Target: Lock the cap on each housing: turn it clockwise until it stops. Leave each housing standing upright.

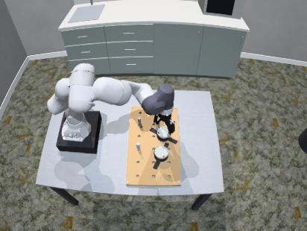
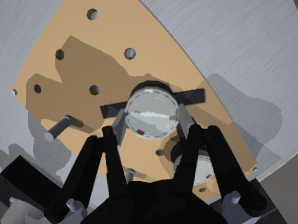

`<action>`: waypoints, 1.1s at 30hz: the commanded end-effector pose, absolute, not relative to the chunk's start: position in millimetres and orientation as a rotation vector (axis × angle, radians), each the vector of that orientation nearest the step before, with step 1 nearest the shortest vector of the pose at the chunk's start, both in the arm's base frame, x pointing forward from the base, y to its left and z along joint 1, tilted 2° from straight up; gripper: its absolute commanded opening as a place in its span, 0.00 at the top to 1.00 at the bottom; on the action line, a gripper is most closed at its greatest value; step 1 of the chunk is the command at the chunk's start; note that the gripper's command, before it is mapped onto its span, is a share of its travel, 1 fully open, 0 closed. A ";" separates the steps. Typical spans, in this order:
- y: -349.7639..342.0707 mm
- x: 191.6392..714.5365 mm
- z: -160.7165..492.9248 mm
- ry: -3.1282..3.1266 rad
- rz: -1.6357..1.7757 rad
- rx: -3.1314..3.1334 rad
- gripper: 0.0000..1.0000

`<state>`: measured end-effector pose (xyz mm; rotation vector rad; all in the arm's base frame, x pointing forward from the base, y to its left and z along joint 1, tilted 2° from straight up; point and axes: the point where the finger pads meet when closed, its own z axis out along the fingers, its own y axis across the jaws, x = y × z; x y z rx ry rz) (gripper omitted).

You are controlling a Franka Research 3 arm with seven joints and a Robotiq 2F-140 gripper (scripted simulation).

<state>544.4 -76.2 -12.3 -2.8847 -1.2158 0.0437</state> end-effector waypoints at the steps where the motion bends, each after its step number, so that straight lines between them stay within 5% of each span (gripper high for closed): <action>1: -77.0 543.4 -12.8 -1.224 0.046 -2.881 0.90; 33: -75.5 533.0 -12.4 -1.224 0.046 -2.881 0.90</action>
